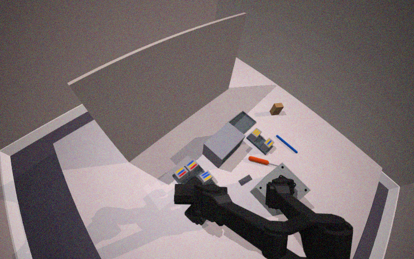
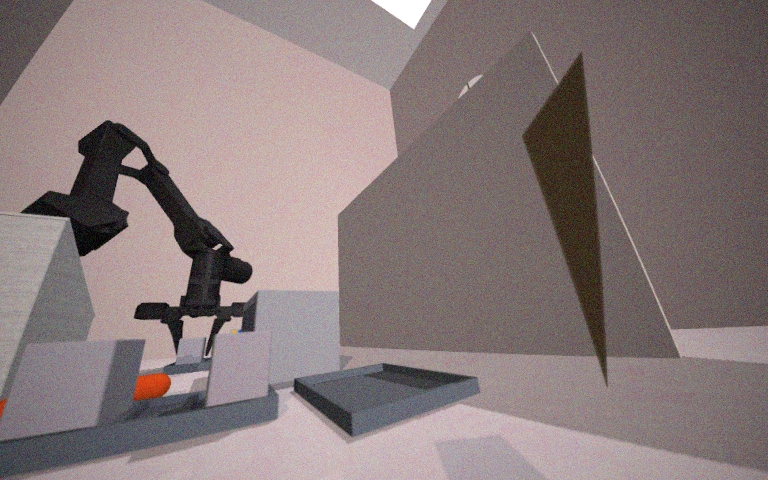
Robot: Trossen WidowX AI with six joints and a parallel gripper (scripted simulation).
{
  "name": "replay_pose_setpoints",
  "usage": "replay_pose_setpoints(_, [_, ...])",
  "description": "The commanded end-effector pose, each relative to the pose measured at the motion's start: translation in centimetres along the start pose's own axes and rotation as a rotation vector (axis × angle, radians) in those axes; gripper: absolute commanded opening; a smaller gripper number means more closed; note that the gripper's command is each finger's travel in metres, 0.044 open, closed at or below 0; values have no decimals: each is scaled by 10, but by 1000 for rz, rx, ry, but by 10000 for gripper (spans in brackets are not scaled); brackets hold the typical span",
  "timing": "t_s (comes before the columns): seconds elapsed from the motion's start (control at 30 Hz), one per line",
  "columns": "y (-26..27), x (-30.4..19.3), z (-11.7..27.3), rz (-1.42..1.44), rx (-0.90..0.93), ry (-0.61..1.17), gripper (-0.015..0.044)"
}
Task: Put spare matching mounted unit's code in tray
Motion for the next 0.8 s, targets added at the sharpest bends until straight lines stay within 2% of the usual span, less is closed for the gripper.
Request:
replay_pose_setpoints(0.0, [0, 0, 0, 0, 0, 0, 129])
replay_pose_setpoints(0.17, [0, 0, 0, 0, 0, 0, 96])
replay_pose_setpoints(0.3, [0, 0, 0, 0, 0, 0, 0])
replay_pose_setpoints(0.57, [0, 0, 1, 0, 0, 0, 0])
replay_pose_setpoints(0.77, [-4, 1, 30, 0, -2, 7, 0])
Point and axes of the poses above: the point midway between the two fingers, 35 mm back from their tips, its own z axis back along the fingers, its own y axis across the jaws, x = y × z, the point moved 7 cm from there along z, back along the fingers, and after that the axes turned 11 degrees about -z, right-handed, at the moved point
